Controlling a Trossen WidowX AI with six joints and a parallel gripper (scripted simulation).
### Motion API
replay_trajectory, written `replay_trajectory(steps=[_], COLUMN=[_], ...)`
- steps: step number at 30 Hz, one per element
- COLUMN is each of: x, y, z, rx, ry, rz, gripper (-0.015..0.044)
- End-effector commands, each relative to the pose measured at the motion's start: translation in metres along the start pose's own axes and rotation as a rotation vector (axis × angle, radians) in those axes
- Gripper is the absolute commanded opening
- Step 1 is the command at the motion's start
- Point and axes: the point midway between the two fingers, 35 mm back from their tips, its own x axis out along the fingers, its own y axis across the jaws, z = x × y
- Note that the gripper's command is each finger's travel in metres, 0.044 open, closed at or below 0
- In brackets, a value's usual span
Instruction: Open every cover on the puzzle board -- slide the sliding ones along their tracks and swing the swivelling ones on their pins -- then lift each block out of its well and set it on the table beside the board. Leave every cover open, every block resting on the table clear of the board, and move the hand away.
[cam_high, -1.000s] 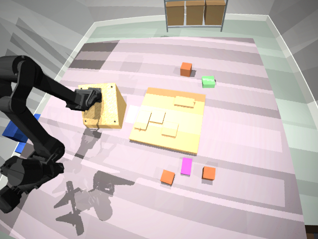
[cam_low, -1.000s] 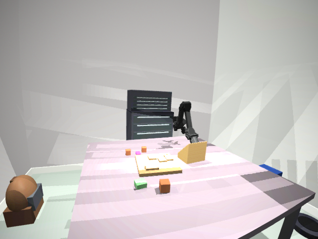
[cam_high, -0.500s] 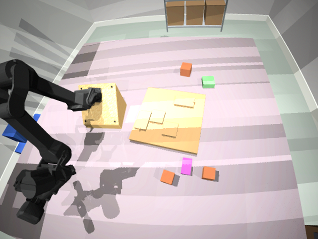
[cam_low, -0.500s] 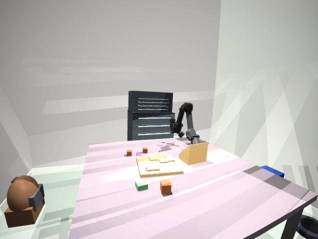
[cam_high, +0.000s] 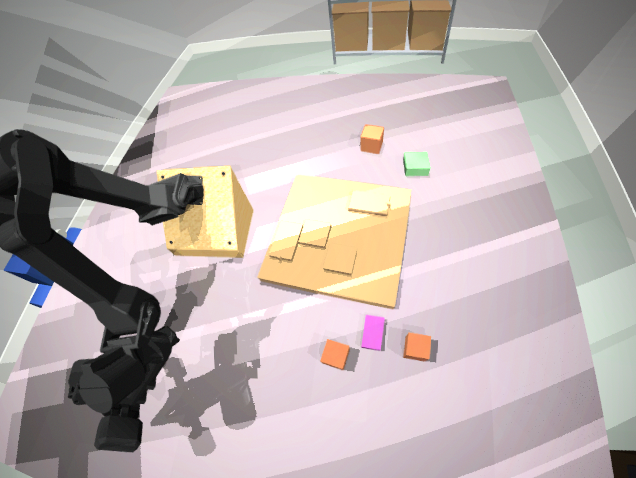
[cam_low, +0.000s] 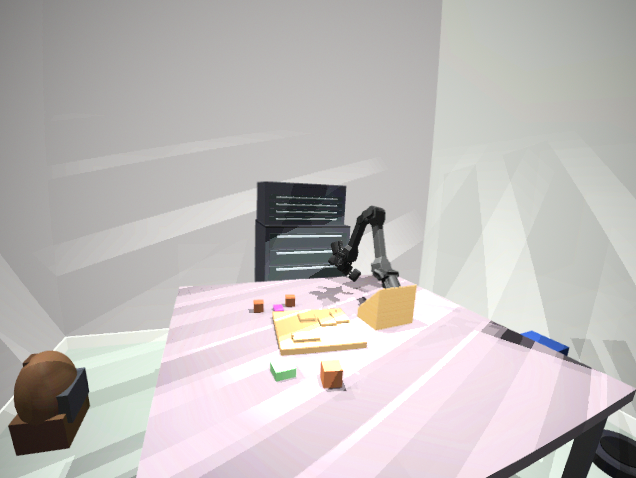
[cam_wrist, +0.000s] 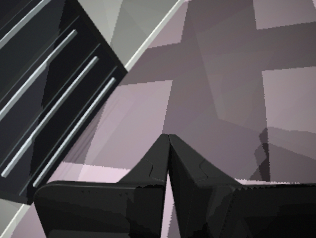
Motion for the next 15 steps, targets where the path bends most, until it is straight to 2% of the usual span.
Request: replay_trajectory(steps=[1, 15], x=[-0.005, -0.039], y=[-0.001, 0.006], z=[-0.014, -0.078], rx=[-0.041, -0.27], ry=[0.041, 0.258], rz=[-0.006, 0.024], gripper=[0.0, 0.0])
